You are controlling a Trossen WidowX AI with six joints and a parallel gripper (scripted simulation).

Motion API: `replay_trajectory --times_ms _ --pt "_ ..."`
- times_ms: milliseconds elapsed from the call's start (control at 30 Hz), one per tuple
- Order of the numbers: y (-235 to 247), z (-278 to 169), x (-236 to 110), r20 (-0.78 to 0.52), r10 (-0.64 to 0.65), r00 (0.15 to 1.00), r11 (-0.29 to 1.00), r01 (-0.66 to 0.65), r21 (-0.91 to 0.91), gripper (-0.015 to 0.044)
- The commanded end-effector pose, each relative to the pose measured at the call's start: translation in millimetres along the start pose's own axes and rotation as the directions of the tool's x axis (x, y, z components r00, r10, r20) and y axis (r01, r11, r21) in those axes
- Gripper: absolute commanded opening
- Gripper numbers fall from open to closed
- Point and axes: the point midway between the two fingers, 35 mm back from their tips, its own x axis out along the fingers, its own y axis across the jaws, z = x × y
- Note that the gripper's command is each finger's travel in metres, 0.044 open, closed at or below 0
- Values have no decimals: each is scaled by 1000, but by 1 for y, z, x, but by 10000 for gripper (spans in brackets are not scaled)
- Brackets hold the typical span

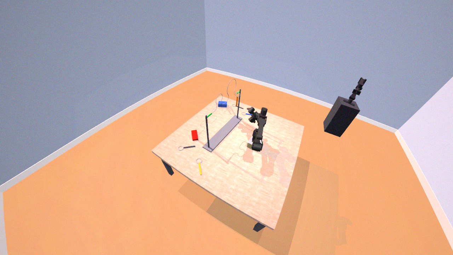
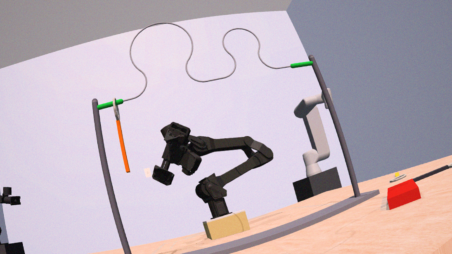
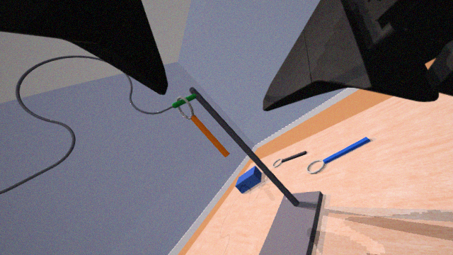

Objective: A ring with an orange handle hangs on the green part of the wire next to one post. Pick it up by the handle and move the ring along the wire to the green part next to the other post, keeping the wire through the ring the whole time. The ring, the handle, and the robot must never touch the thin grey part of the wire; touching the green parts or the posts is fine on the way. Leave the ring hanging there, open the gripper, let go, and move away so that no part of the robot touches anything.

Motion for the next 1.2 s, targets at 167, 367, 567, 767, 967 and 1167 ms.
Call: replay_trajectory --times_ms 167,367,567,767,967,1167 --pt "2 -11 13 17 -30 999 980 27 195 242" --pt "8 -23 31 40 -70 997 896 46 442 160" --pt "17 -31 49 64 -110 992 751 41 660 160" --pt "29 -35 67 89 -148 985 556 9 831 160" --pt "43 -33 84 112 -176 978 311 -53 949 160" --pt "58 -27 98 137 -206 969 51 -129 990 160"
